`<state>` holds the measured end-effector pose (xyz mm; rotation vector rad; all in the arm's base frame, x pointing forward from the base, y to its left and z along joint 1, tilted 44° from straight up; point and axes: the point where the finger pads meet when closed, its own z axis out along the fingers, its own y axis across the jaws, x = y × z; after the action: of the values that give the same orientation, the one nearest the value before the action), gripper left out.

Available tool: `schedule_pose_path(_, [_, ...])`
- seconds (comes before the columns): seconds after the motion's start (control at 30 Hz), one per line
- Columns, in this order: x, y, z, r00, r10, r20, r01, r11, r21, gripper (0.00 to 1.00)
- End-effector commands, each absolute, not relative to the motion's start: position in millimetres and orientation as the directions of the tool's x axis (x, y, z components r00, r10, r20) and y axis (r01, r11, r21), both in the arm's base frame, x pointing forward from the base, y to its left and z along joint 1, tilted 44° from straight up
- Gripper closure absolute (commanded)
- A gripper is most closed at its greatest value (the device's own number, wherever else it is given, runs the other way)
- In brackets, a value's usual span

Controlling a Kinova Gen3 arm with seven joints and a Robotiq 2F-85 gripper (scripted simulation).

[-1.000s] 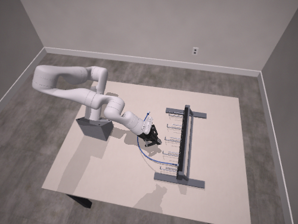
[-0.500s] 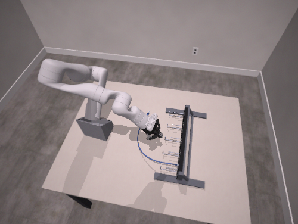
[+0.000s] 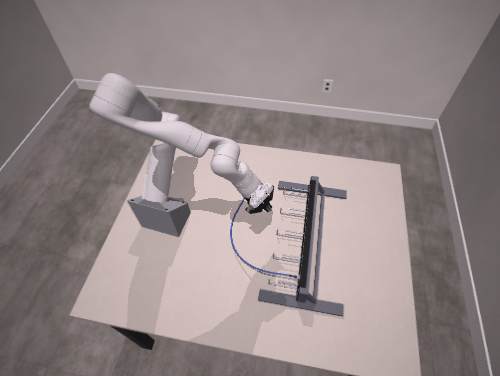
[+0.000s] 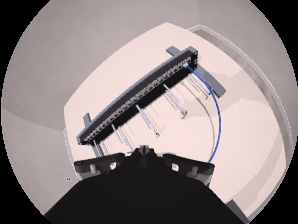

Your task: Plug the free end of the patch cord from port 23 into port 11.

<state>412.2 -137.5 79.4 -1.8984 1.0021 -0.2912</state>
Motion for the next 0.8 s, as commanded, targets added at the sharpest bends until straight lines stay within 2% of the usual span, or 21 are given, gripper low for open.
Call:
schedule_pose_path(0.0, [411, -109, 89, 0.632, -0.728, -0.265, -0.584, -0.222, -0.78, 1.0])
schedule_pose_path(0.3, [393, -36, 110, 0.4, -0.719, -0.568, -0.834, -0.029, -0.55, 1.0])
schedule_pose_path(0.37, [393, -36, 110, 0.4, -0.719, -0.568, -0.834, -0.029, -0.55, 1.0])
schedule_pose_path(0.77, [363, 32, 126, -0.011, -0.694, -0.72, -0.967, 0.191, -0.17, 1.0])
